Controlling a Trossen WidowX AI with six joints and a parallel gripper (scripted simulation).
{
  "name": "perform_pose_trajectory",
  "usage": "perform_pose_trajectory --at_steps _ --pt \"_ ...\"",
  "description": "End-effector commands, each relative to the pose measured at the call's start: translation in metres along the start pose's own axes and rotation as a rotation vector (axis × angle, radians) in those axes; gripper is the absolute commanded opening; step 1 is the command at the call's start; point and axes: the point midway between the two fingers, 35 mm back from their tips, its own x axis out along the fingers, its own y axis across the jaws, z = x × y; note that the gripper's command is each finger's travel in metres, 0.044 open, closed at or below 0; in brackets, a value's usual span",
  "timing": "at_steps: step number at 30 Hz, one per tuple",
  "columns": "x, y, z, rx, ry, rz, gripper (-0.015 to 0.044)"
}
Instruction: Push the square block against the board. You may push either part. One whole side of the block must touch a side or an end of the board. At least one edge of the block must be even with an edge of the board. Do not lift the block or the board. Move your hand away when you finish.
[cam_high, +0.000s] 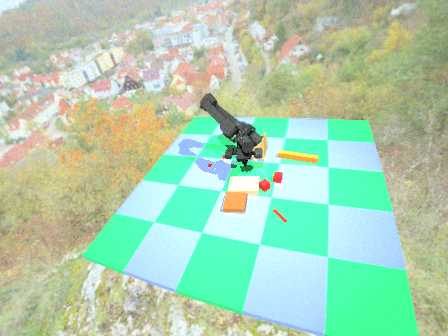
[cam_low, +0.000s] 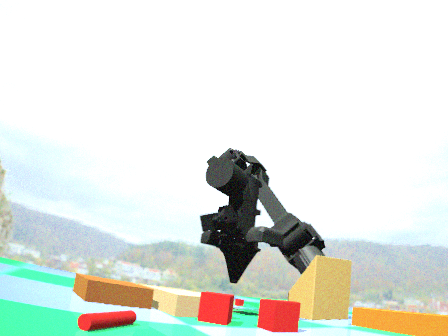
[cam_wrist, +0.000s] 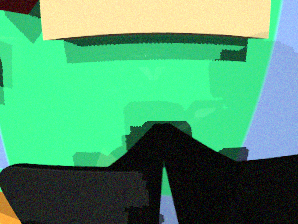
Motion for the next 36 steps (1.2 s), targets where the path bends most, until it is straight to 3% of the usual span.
perform_pose_trajectory --at_steps 1,9,15,36 --pt "-0.005 -0.006 0.006 0.008 0.0 0.005 0.0" --pt "-0.002 -0.03 0.026 0.006 0.0 0.003 0.0" --pt "0.05 -0.031 0.025 0.007 0.0 -0.002 0.0" --pt "0.049 -0.032 0.05 0.008 -0.001 -0.001 0.0"
